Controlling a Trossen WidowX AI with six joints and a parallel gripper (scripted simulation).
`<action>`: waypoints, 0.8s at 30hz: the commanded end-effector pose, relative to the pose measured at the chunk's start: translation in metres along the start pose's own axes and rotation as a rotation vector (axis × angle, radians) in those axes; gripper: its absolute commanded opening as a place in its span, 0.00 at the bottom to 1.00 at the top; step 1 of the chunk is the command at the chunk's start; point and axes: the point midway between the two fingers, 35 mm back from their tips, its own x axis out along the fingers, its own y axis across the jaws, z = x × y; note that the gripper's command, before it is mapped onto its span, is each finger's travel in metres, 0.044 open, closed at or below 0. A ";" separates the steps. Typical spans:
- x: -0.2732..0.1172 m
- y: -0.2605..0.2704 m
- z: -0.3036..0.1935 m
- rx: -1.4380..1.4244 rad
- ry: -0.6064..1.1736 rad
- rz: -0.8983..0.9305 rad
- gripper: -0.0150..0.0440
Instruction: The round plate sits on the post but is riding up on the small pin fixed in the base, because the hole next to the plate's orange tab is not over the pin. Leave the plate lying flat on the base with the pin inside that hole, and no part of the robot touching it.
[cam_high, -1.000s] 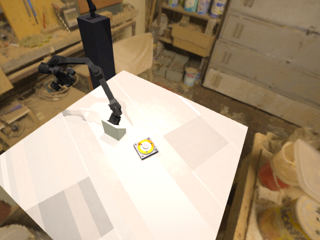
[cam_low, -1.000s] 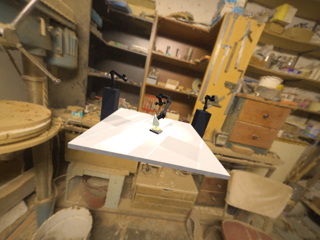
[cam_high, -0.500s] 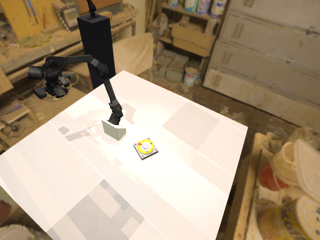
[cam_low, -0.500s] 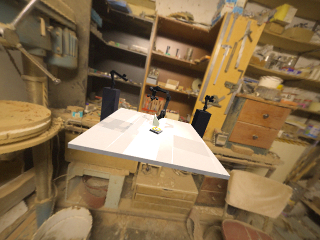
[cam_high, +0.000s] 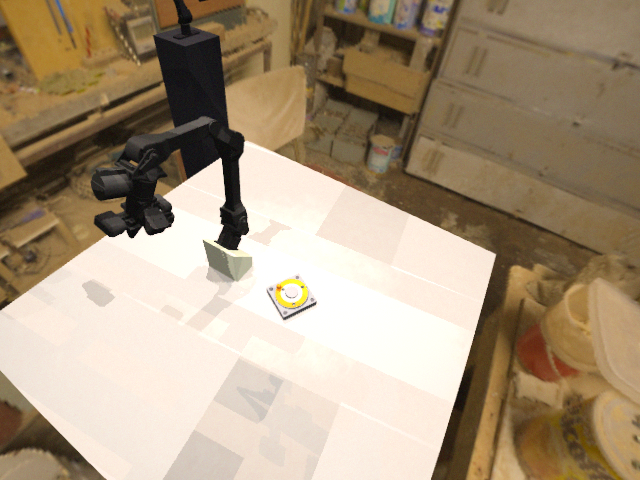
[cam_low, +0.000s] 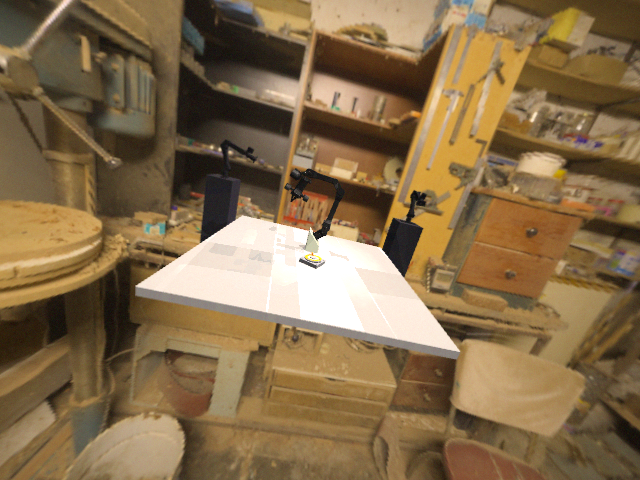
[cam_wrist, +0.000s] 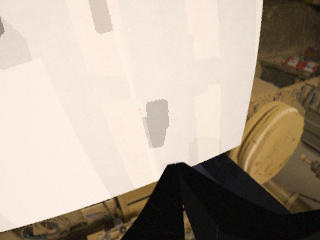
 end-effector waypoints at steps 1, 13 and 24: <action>-0.007 0.001 0.072 -0.004 -0.074 -0.022 0.25; -0.007 0.061 0.223 0.041 -0.235 0.051 0.25; 0.016 0.175 0.331 0.016 -0.291 0.265 0.25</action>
